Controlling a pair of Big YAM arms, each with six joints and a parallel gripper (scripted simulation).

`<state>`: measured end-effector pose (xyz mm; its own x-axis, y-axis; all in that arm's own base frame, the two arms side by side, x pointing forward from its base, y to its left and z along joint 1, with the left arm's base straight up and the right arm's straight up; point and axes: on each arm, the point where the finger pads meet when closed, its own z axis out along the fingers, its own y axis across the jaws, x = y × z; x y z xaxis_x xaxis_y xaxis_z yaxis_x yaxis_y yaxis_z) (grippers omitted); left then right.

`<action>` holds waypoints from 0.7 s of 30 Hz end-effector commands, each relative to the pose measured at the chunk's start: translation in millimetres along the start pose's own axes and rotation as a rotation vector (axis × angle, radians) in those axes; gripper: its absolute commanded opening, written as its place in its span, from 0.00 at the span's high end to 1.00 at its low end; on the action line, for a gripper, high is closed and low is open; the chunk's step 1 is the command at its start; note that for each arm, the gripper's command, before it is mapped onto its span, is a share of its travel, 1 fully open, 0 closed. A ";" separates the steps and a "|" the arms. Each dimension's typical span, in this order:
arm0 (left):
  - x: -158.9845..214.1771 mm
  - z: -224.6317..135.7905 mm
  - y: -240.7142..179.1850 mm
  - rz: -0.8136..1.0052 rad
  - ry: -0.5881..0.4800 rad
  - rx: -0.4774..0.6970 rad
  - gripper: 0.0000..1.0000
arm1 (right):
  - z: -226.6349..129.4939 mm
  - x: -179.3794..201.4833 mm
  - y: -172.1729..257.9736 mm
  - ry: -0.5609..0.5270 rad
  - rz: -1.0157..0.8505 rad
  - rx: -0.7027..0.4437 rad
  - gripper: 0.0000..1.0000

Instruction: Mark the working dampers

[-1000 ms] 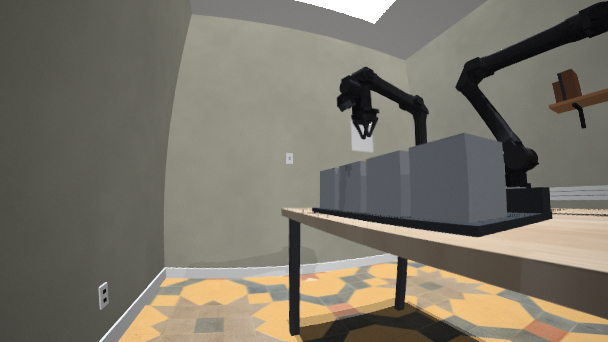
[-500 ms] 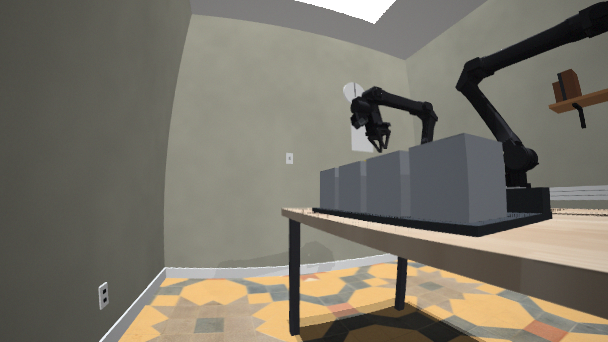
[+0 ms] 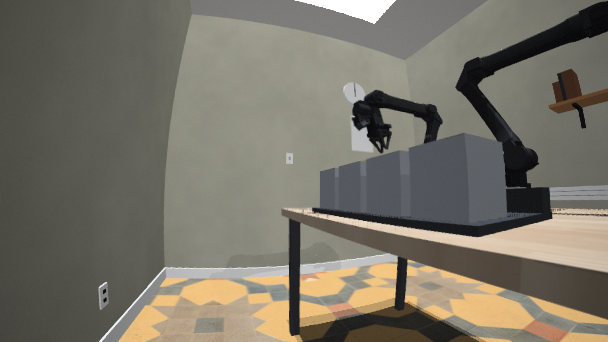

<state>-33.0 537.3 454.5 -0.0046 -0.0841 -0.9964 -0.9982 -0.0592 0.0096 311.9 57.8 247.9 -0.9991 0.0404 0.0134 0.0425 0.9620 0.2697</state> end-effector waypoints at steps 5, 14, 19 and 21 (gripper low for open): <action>-46.5 2.7 -4.3 -0.009 -0.084 0.006 0.00 | -11.6 -5.6 8.9 -0.031 -0.033 -0.005 0.64; -46.5 2.7 -4.3 -0.009 -0.084 0.006 0.00 | -4.1 -6.3 7.7 -0.030 -0.023 -0.005 0.64; -46.5 2.7 -4.3 -0.009 -0.084 0.006 0.00 | 5.9 -4.1 6.1 -0.015 -0.012 -0.003 0.64; -46.5 2.7 -4.3 -0.009 -0.084 0.006 0.00 | 6.7 -6.2 6.9 -0.019 -0.013 -0.004 0.64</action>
<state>-33.0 537.3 454.5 -0.0046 -0.0841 -0.9964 -0.9982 -0.0592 0.0096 311.4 59.8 241.7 -0.9992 0.0382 0.0083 0.0391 0.9620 0.2702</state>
